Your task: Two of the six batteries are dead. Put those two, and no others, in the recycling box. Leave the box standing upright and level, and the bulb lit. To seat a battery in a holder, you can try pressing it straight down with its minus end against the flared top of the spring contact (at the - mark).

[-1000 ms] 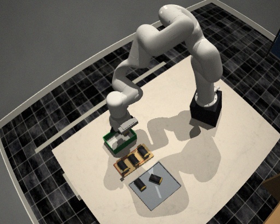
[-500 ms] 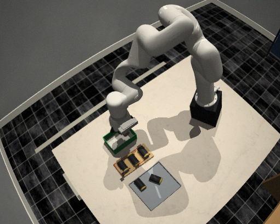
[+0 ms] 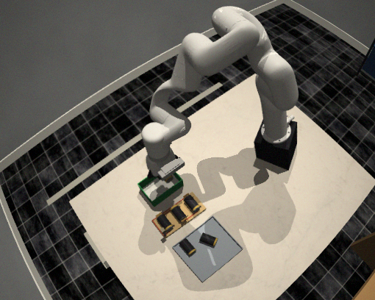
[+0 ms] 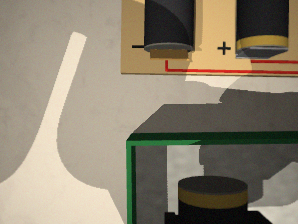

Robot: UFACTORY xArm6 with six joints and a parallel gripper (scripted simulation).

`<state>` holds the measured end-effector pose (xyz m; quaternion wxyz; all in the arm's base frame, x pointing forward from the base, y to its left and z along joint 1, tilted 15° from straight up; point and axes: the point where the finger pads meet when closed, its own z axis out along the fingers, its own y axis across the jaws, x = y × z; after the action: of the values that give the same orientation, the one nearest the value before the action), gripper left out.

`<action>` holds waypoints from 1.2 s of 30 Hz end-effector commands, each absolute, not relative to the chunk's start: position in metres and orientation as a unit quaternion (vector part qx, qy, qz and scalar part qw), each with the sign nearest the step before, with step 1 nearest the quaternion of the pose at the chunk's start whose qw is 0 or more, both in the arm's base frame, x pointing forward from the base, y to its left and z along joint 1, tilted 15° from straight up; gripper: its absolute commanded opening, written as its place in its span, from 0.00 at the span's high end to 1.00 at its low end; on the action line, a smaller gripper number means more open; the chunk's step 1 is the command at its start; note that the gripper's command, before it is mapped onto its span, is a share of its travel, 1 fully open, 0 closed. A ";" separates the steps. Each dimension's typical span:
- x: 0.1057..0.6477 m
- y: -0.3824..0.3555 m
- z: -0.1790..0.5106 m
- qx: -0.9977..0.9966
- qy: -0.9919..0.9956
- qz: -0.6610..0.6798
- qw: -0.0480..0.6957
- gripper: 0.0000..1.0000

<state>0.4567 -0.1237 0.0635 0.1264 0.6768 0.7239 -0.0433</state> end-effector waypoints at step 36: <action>0.467 -0.139 0.003 0.677 0.724 -0.042 0.128 0.72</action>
<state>0.4633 -0.1375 0.0052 0.1248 0.6769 0.7242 -0.0433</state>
